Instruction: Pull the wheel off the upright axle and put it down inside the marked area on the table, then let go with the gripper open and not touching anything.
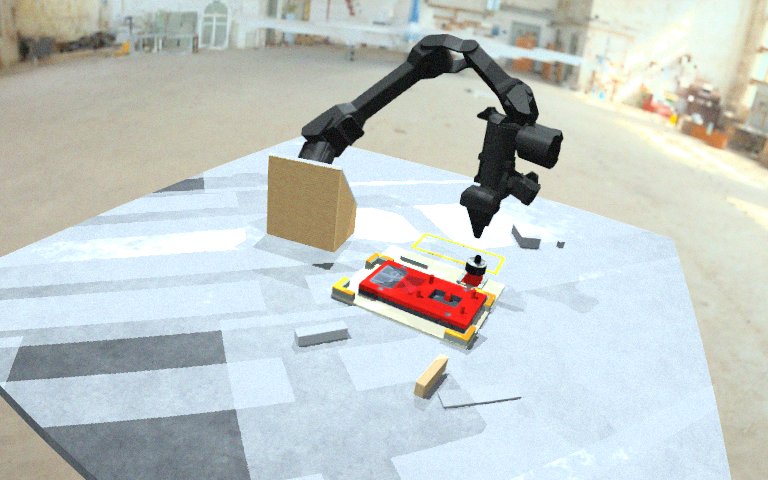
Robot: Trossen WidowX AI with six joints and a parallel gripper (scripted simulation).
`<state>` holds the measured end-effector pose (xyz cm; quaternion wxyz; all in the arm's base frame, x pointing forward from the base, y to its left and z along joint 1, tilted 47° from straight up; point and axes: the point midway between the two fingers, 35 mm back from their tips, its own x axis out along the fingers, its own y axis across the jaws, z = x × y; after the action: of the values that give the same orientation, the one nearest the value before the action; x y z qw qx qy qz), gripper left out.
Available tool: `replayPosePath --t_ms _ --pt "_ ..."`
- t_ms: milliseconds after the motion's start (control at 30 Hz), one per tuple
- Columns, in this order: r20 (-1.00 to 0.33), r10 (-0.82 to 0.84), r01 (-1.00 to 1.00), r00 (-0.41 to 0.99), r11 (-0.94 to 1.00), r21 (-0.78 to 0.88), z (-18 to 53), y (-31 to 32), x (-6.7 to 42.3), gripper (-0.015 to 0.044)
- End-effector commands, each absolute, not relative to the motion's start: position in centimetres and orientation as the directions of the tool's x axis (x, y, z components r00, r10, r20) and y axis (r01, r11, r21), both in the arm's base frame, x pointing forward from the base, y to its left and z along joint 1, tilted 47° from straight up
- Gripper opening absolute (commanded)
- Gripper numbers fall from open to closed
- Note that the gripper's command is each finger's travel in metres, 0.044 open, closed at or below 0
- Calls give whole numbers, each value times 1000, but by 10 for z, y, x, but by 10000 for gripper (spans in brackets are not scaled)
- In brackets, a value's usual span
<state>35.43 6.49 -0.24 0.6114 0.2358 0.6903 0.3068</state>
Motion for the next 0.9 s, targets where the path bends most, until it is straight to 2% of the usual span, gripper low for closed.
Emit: replayPosePath --t_ms 0,300,467,567,867 --pt "-693 707 -54 -138 693 718 -4 66 358 300" --pt "-691 709 -54 -138 692 720 -49 113 349 300" --pt "-691 710 -54 -138 691 721 -54 118 348 300" --pt "-693 705 -58 -154 694 718 -51 117 346 221" --pt "-693 705 -58 -154 694 718 -51 117 346 161"
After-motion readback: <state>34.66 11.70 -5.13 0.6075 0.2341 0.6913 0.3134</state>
